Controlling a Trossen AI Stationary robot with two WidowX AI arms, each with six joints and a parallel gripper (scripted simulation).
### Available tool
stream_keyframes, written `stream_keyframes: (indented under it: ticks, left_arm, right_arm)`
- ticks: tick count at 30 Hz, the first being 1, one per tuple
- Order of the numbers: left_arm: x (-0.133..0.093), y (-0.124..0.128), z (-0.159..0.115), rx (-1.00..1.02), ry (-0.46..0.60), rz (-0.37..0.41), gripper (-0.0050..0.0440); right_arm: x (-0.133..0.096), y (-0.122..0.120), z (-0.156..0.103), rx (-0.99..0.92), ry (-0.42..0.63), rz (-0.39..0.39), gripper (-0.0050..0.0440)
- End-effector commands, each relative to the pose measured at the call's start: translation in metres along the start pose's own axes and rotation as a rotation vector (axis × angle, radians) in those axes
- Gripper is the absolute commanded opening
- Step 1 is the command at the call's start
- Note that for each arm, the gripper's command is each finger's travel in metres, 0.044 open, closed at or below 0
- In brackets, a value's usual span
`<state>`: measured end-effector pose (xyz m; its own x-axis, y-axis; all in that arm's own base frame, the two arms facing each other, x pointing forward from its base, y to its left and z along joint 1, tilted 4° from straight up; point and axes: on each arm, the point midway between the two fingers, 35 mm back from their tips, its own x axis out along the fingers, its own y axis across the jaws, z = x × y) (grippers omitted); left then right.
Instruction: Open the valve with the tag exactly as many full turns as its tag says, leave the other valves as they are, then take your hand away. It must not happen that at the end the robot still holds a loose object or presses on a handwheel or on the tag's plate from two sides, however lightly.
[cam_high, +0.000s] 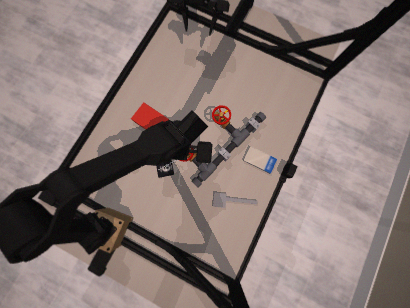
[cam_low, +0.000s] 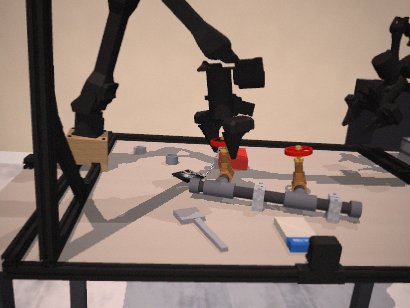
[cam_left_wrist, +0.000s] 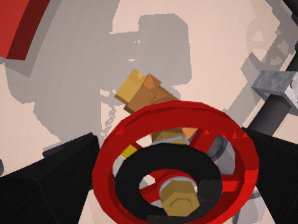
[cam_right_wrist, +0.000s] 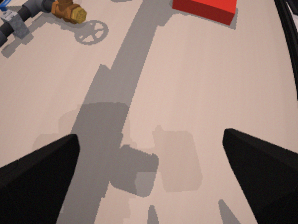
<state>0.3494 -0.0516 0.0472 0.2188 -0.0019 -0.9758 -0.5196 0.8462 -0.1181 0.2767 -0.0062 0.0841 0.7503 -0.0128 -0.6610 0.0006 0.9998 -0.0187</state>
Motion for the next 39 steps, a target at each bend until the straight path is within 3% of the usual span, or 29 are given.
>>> stream_keyframes:
  ticks: [1,6,8,23,30,37,39]
  left_arm:
    - [0.0,0.0,0.0,0.22,0.0,0.0,0.04]
    - [0.0,0.0,0.0,0.532,0.001,0.0,0.04]
    - [0.0,0.0,0.0,0.532,0.001,0.0,0.04]
    - [0.0,0.0,-0.0001,1.524,0.001,-0.001,0.04]
    - [0.0,0.0,-0.0001,1.557,0.001,-0.001,0.04]
    - [-0.0004,0.0,-0.0001,1.537,0.0,0.0,0.0232]
    - [-0.0004,0.0,-0.0001,1.537,0.0,0.0,0.0232]
  right_arm:
    - [0.0,0.0,0.0,0.0,0.0,0.0,0.04]
    - [0.0,0.0,0.0,0.0,0.0,0.0,0.04]
    - [0.0,0.0,0.0,0.0,0.0,0.0,0.04]
    - [0.0,0.0,0.0,0.0,0.0,0.0,0.04]
    - [0.0,0.0,0.0,0.0,0.0,0.0,0.04]
    - [0.0,0.0,0.0,0.0,0.0,0.0,0.04]
    - [0.0,0.0,0.0,0.0,0.0,0.0,0.04]
